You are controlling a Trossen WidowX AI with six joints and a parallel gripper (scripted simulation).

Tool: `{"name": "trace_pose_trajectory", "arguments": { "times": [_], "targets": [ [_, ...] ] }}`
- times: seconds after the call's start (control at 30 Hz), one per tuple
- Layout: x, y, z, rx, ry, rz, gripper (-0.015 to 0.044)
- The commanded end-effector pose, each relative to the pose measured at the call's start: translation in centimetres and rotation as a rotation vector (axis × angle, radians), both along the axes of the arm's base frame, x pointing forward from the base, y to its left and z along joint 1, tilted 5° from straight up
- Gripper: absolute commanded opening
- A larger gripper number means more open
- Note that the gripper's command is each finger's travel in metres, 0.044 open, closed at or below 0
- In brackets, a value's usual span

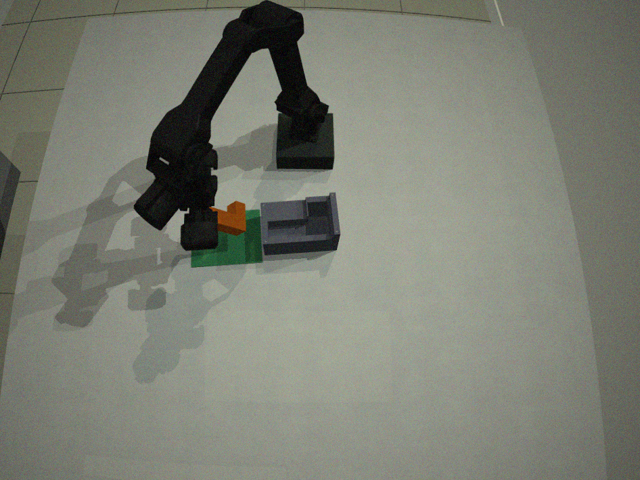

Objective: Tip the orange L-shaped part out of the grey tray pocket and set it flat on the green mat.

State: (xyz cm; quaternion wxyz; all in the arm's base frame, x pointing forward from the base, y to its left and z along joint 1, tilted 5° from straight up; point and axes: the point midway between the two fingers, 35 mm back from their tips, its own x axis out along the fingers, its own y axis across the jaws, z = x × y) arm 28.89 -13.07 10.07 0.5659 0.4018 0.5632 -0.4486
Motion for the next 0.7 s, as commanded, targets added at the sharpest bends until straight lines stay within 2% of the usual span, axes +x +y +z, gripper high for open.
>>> {"name": "trace_pose_trajectory", "arguments": {
  "times": [0.0, 0.67],
  "targets": [
    [-0.1, -0.1, -0.7, -0.002, 0.004, 0.003, 0.0],
    [-0.3, -0.2, -3.8, -0.002, 0.005, 0.003, 0.0]
  ]
}}
